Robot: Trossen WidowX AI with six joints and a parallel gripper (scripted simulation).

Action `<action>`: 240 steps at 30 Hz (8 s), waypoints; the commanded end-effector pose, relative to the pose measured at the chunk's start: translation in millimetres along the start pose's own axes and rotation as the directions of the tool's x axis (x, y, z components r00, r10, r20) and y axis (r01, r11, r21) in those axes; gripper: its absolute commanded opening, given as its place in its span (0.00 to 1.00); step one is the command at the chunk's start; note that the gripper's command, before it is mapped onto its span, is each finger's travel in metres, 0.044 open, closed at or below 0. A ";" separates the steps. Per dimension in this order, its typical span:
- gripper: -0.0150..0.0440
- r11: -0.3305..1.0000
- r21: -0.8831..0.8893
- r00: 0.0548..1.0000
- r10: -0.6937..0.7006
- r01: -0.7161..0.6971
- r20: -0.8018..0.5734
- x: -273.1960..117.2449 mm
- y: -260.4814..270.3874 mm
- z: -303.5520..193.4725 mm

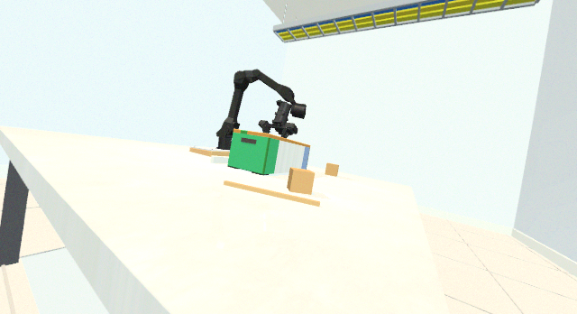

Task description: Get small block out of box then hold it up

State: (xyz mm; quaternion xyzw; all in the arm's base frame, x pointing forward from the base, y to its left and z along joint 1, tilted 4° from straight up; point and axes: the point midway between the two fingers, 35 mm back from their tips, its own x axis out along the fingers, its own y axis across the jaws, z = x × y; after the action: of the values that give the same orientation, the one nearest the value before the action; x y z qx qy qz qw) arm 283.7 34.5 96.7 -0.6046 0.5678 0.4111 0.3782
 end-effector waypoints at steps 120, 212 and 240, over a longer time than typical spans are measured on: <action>0.93 1.000 -0.002 1.000 0.007 -0.007 -0.018 67.4 5.6 -135.2; 0.74 -0.526 -0.849 0.903 -0.336 0.055 0.267 26.2 46.6 -245.4; 0.74 -0.003 -0.954 0.877 -0.394 0.299 0.276 57.6 49.5 -246.1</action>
State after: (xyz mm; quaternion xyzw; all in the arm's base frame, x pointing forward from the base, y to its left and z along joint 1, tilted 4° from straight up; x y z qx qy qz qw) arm 252.8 -217.4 161.8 -0.8341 -0.0038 0.5475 -0.0665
